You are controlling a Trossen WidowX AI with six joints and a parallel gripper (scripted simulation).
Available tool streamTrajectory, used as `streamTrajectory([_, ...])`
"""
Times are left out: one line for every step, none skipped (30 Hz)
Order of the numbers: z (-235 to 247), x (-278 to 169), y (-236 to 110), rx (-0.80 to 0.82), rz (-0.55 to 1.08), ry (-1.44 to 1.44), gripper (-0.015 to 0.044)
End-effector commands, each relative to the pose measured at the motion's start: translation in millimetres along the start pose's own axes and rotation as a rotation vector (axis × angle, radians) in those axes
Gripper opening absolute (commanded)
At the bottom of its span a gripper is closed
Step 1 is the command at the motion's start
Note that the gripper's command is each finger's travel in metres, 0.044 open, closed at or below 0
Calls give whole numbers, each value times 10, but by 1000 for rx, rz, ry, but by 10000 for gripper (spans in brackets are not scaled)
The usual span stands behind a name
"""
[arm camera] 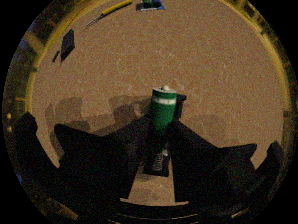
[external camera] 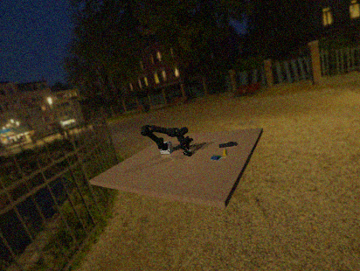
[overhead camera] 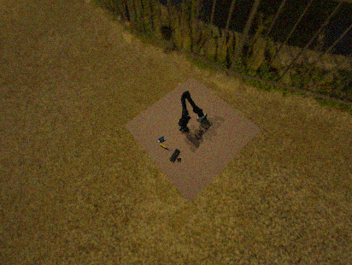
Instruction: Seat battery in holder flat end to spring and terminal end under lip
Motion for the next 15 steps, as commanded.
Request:
streamTrajectory([-22,-22,7,-3,-19,-7,62])
streamTrajectory([-25,-26,8,-2,-24,-7,62])
streamTrajectory([-28,-30,10,-1,-29,-8,62])
streamTrajectory([-30,-33,11,0,-35,-8,62])
streamTrajectory([-33,-37,12,1,-40,-8,62])
streamTrajectory([-36,-40,13,1,-45,-8,62])
streamTrajectory([-40,-44,14,3,-49,-9,62])
streamTrajectory([-43,-47,15,5,-54,-9,62])
streamTrajectory([-47,-50,15,6,-58,-9,62])
streamTrajectory([-51,-53,16,8,-63,-9,62])
streamTrajectory([-55,-56,17,9,-67,-10,62])
streamTrajectory([-59,-60,17,11,-72,-10,62])
streamTrajectory([-63,-63,17,12,-76,-10,62])
streamTrajectory([-68,-66,18,14,-81,-10,62])
streamTrajectory([-72,-69,18,15,-85,-11,62])
Point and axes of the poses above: the point midway between the two fingers, 35 mm back from their tips, its own y axis out along the fingers, its own z axis across the jaws, x = y × z, the point moved 1 cm from there along -y, back along the fingers, and after that the axes turned 10 degrees about y, right-handed, at the moved point
